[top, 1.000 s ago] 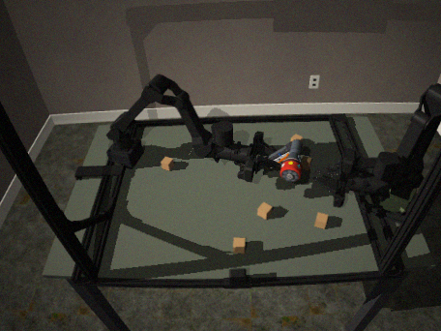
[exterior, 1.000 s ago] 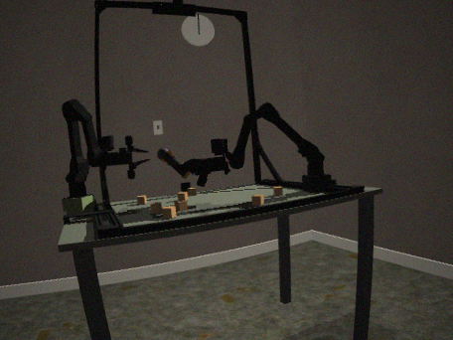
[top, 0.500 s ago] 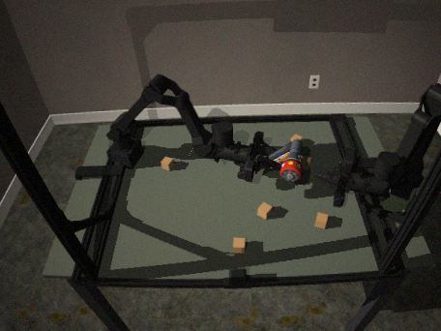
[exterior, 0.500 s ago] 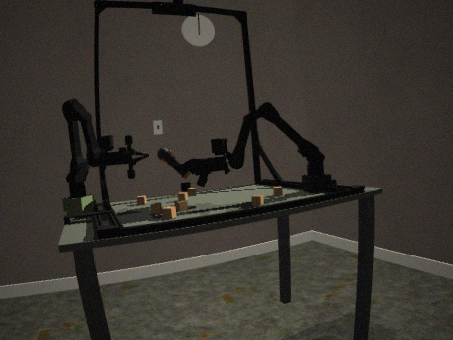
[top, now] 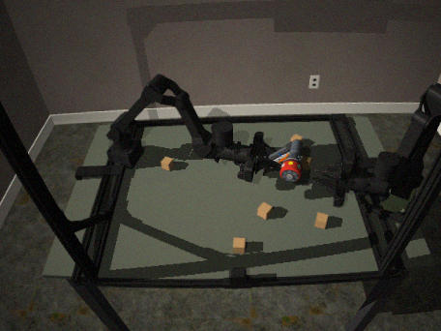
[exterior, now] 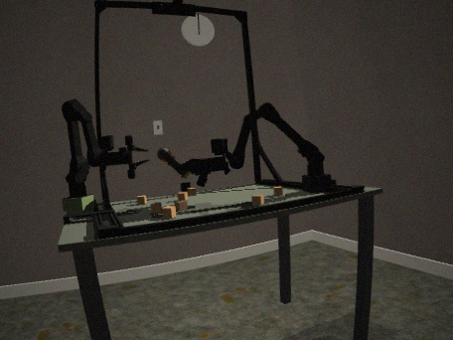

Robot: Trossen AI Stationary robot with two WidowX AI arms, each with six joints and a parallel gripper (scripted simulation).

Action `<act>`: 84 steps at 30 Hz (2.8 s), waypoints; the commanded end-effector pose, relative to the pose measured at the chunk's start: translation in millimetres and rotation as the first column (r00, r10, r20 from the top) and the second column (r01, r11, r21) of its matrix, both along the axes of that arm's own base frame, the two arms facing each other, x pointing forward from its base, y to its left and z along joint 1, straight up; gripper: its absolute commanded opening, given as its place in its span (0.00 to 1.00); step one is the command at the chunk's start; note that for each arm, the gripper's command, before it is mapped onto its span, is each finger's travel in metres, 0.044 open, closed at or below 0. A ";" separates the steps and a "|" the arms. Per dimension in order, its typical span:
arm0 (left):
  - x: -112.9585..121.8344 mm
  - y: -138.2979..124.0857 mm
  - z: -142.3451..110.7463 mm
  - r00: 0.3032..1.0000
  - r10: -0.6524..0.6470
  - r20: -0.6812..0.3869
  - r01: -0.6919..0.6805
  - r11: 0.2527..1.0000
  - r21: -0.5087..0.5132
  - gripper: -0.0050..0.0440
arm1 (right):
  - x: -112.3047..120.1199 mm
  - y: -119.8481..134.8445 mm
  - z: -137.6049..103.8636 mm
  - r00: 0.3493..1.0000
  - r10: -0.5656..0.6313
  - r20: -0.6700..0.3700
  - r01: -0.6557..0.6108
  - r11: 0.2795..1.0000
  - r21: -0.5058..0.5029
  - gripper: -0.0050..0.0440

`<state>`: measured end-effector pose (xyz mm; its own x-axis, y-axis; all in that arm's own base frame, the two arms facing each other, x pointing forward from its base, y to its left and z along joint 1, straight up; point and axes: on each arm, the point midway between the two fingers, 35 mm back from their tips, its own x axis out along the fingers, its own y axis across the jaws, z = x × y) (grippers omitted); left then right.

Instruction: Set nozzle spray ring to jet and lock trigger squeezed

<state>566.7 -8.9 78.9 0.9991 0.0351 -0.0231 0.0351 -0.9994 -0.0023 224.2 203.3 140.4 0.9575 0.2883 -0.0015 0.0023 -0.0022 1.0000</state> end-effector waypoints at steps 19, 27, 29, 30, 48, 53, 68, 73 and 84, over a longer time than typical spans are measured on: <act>1.7 1.1 7.3 1.000 0.004 0.023 -0.004 1.000 -0.001 0.10 | 0.0 -0.2 -0.1 1.000 -0.001 0.000 0.001 1.000 0.000 0.15; 1.7 1.1 7.3 1.000 0.004 0.023 -0.004 1.000 -0.001 0.10 | 0.0 -0.2 -0.1 1.000 -0.001 0.000 0.001 1.000 0.000 0.10; 1.7 1.1 7.3 1.000 0.004 0.023 -0.004 1.000 -0.001 0.10 | 0.0 -0.2 -0.1 1.000 -0.001 0.000 0.001 1.000 0.000 0.10; 1.7 1.1 7.3 1.000 0.004 0.023 -0.004 1.000 -0.001 0.10 | 0.0 -0.2 -0.1 1.000 -0.001 0.000 0.001 1.000 0.000 0.10; 1.7 1.1 7.3 1.000 0.004 0.023 -0.004 1.000 -0.001 0.10 | 0.4 -0.1 -0.3 1.000 0.000 -0.001 0.000 1.000 -0.001 0.74; 1.7 1.1 7.3 1.000 0.004 0.023 -0.004 1.000 -0.001 0.10 | -0.1 -1.1 0.0 1.000 -0.001 -0.001 0.001 1.000 -0.002 0.59; 1.7 1.1 7.3 1.000 0.004 0.023 -0.004 1.000 -0.001 0.10 | -0.1 -1.1 0.0 1.000 -0.001 -0.001 0.001 1.000 -0.002 0.10; 1.7 1.1 7.3 1.000 0.004 0.023 -0.004 1.000 -0.001 0.10 | -0.1 -1.1 0.0 1.000 -0.001 -0.001 0.001 1.000 -0.002 0.10; 1.7 1.1 7.3 1.000 0.004 0.023 -0.004 1.000 -0.001 0.10 | -0.1 -0.9 -0.3 1.000 -0.001 -0.001 0.001 1.000 -0.003 0.30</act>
